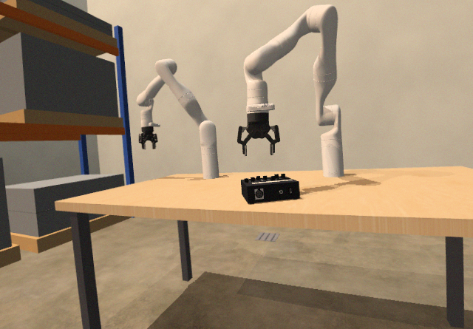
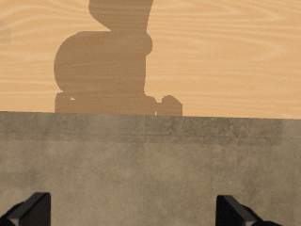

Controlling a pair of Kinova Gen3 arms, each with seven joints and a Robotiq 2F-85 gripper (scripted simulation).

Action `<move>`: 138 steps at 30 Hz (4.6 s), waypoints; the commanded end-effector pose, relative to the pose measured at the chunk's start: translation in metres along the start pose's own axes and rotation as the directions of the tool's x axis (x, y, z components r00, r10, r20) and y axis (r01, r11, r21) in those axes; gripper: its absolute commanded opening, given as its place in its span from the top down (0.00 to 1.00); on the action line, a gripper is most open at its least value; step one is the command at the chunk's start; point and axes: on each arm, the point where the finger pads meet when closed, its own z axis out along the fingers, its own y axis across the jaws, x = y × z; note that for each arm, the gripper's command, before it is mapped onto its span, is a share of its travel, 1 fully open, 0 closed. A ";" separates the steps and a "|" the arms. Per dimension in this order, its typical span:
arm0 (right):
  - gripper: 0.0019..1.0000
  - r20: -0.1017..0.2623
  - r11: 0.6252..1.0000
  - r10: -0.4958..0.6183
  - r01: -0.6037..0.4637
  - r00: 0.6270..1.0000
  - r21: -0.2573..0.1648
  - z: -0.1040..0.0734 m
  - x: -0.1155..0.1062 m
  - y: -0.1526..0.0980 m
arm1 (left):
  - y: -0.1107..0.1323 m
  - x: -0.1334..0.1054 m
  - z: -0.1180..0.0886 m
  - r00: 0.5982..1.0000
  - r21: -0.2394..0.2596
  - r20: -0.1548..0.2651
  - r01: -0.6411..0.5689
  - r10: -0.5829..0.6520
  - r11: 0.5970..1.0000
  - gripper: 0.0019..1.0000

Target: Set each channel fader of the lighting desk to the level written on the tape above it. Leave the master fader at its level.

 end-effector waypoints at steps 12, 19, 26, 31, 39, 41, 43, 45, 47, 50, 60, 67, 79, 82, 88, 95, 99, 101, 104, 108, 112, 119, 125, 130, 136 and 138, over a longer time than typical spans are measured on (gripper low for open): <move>0.00 0.002 1.000 0.000 0.000 1.000 0.000 -0.001 0.000 0.000 | 0.003 -0.022 0.017 0.994 -0.006 0.012 0.112 -0.112 0.994 0.00; 0.00 0.002 1.000 0.000 0.000 1.000 0.000 -0.001 0.000 0.000 | 0.003 -0.022 0.017 0.994 -0.006 0.012 0.112 -0.112 0.994 0.00; 0.00 0.002 1.000 0.000 0.000 1.000 0.000 -0.001 0.000 0.000 | 0.003 -0.022 0.017 0.994 -0.006 0.012 0.112 -0.112 0.994 0.00; 0.00 0.002 1.000 0.000 0.000 1.000 0.000 -0.001 0.000 0.000 | 0.003 -0.022 0.017 0.994 -0.006 0.012 0.112 -0.112 0.994 0.00; 0.00 0.002 1.000 0.000 0.000 1.000 0.000 -0.001 0.000 0.000 | 0.003 -0.022 0.017 0.994 -0.006 0.012 0.112 -0.112 0.994 0.00; 0.00 0.002 1.000 0.000 0.000 1.000 0.000 -0.001 0.000 0.000 | 0.003 -0.022 0.017 0.994 -0.006 0.012 0.112 -0.112 0.994 0.00; 0.00 0.002 1.000 0.000 0.000 1.000 0.000 -0.001 0.000 0.000 | 0.003 -0.022 0.017 0.994 -0.006 0.012 0.112 -0.112 0.994 0.00; 0.00 0.002 1.000 0.000 0.000 1.000 0.000 -0.001 0.000 0.000 | 0.003 -0.022 0.017 0.994 -0.006 0.012 0.112 -0.112 0.994 0.00; 0.00 0.002 1.000 0.000 0.000 1.000 0.000 -0.001 0.000 0.000 | 0.003 -0.022 0.017 0.994 -0.006 0.012 0.112 -0.112 0.994 0.00; 0.00 0.002 1.000 0.000 0.000 1.000 0.000 -0.001 0.000 0.000 | 0.003 -0.022 0.017 0.994 -0.006 0.012 0.112 -0.112 0.994 0.00; 0.00 0.002 1.000 0.000 0.000 1.000 0.000 -0.001 0.000 0.000 | 0.003 -0.022 0.017 0.994 -0.006 0.012 0.112 -0.112 0.994 0.00; 0.00 0.002 1.000 0.000 0.000 1.000 0.000 -0.001 0.000 0.000 | 0.003 -0.022 0.017 0.994 -0.006 0.012 0.112 -0.112 0.994 0.00; 0.00 0.002 1.000 0.000 0.000 1.000 0.000 -0.001 0.000 0.000 | 0.002 -0.014 0.009 0.999 -0.001 0.002 0.042 -0.042 0.999 0.00; 0.00 0.002 1.000 0.000 0.000 1.000 0.000 -0.001 0.000 0.000 | 0.002 -0.011 0.006 1.000 0.001 -0.001 0.018 -0.018 1.000 0.00; 0.00 0.002 1.000 0.000 0.000 1.000 0.000 -0.001 0.000 0.000 | -0.002 0.015 -0.018 0.985 0.022 -0.026 -0.170 0.171 0.985 0.00; 0.00 0.002 1.000 0.000 0.000 1.000 0.000 -0.001 0.000 0.000 | -0.011 0.044 -0.047 0.929 0.058 -0.045 -0.364 0.367 0.929 0.00; 0.00 0.002 1.000 0.000 0.000 1.000 0.000 -0.001 0.000 0.000 | -0.012 0.048 -0.052 0.916 0.065 -0.047 -0.395 0.398 0.916 0.00; 0.00 0.002 1.000 0.000 0.000 1.000 0.000 -0.001 0.000 0.000 | -0.014 0.051 -0.055 0.908 0.069 -0.048 -0.413 0.416 0.908 0.00; 0.00 0.002 1.000 0.000 0.000 1.000 0.000 -0.001 0.000 0.000 | -0.014 0.053 -0.056 0.904 0.072 -0.048 -0.421 0.425 0.904 0.00; 0.00 0.002 1.000 0.000 0.000 1.000 0.000 -0.001 0.000 0.000 | -0.014 0.053 -0.056 0.904 0.072 -0.048 -0.422 0.425 0.904 0.00; 0.00 0.002 1.000 0.000 0.000 1.000 0.000 -0.001 0.000 0.000 | -0.014 0.053 -0.056 0.904 0.072 -0.048 -0.422 0.425 0.904 0.00; 0.00 0.002 1.000 0.000 0.000 1.000 0.000 -0.001 0.000 0.000 | -0.014 0.053 -0.056 0.903 0.072 -0.048 -0.422 0.426 0.904 0.00; 0.00 0.002 1.000 0.000 0.000 1.000 0.000 -0.001 0.000 0.000 | -0.015 0.052 -0.056 0.898 0.073 -0.046 -0.434 0.438 0.898 0.00; 0.00 0.002 1.000 0.000 0.000 1.000 0.000 -0.001 0.000 0.000 | -0.016 0.051 -0.053 0.882 0.078 -0.040 -0.466 0.470 0.881 0.00; 0.00 0.002 1.000 0.000 0.000 1.000 0.000 -0.001 0.000 0.000 | -0.018 0.050 -0.050 0.858 0.083 -0.031 -0.509 0.513 0.857 0.00; 0.00 0.002 1.000 0.000 0.000 1.000 0.000 -0.001 0.000 0.000 | -0.020 0.049 -0.049 0.841 0.086 -0.025 -0.537 0.540 0.839 0.00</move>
